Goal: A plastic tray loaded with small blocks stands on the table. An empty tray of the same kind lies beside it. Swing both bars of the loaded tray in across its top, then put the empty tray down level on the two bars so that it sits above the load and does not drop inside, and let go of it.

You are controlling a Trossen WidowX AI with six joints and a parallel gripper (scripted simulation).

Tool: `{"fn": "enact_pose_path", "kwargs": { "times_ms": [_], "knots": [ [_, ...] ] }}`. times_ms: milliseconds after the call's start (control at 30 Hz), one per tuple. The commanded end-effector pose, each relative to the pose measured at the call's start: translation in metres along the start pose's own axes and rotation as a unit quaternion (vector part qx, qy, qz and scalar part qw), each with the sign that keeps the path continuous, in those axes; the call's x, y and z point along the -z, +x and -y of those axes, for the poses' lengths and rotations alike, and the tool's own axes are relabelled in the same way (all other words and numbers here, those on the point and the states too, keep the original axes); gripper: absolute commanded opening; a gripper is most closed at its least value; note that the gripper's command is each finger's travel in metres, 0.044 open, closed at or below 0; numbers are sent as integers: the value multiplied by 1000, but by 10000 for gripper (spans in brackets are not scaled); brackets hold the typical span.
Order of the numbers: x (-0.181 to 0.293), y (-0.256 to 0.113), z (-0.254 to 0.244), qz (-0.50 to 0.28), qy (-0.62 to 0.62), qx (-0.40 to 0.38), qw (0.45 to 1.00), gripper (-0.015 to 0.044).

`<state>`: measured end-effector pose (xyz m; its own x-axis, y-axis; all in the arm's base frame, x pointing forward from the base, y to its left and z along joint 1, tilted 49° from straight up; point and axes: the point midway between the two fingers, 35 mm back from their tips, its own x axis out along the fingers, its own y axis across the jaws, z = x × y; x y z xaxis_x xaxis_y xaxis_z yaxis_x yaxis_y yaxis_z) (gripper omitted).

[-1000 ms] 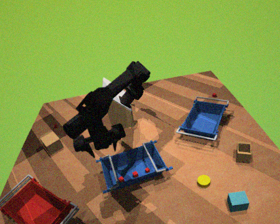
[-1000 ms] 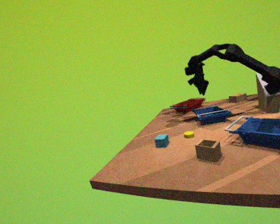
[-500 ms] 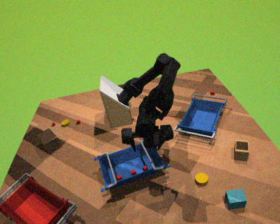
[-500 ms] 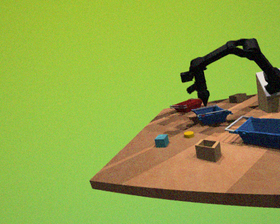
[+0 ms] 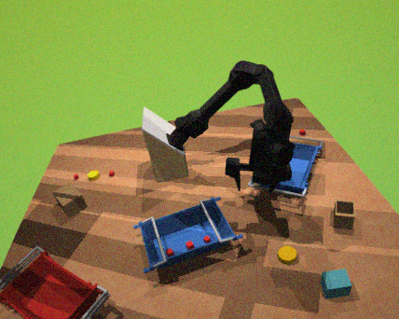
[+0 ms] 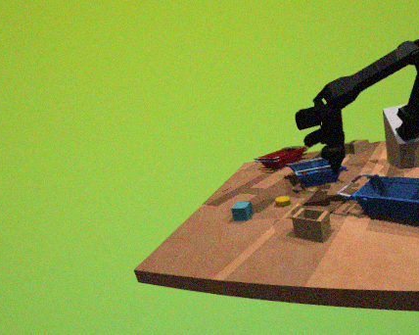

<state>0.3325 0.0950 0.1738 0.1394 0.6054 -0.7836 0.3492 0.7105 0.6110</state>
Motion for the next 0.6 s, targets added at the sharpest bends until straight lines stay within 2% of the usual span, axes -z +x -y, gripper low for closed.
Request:
{"fn": "enact_pose_path", "kwargs": {
  "times_ms": [0, 233, 467, 567],
  "knots": [
    [63, -4, -31, 6, 52, -14, 999, 440],
    [137, -10, -48, -6, 114, -46, 992, 440],
    [207, -20, -46, -40, 183, -83, 979, 440],
    [217, -22, -44, -48, 194, -88, 976, 440]
  ]
}}
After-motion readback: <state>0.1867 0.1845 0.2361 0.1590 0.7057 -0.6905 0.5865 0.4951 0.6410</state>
